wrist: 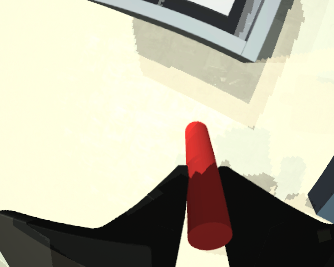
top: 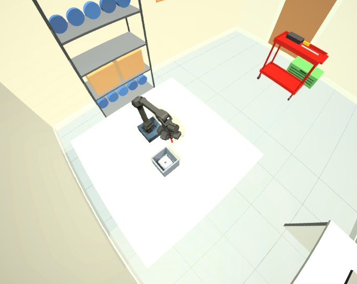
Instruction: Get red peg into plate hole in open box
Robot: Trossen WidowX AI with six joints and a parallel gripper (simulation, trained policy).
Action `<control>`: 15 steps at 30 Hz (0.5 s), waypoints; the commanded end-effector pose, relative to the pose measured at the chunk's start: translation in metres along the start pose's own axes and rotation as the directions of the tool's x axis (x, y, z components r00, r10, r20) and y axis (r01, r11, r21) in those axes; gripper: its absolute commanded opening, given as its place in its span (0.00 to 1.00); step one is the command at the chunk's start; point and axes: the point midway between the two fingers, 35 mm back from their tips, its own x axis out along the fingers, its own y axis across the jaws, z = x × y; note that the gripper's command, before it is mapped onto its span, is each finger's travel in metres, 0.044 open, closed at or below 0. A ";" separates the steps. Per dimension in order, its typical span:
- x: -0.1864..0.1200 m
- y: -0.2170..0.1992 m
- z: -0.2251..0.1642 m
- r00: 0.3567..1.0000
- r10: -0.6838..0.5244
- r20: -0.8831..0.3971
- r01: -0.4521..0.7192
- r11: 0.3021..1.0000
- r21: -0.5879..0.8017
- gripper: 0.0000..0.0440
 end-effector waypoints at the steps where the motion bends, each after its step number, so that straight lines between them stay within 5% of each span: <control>1: -0.004 0.002 0.012 1.000 -0.005 0.024 0.005 1.000 0.012 0.00; 15: -0.003 0.005 0.058 0.996 -0.058 0.063 0.054 0.996 0.067 0.00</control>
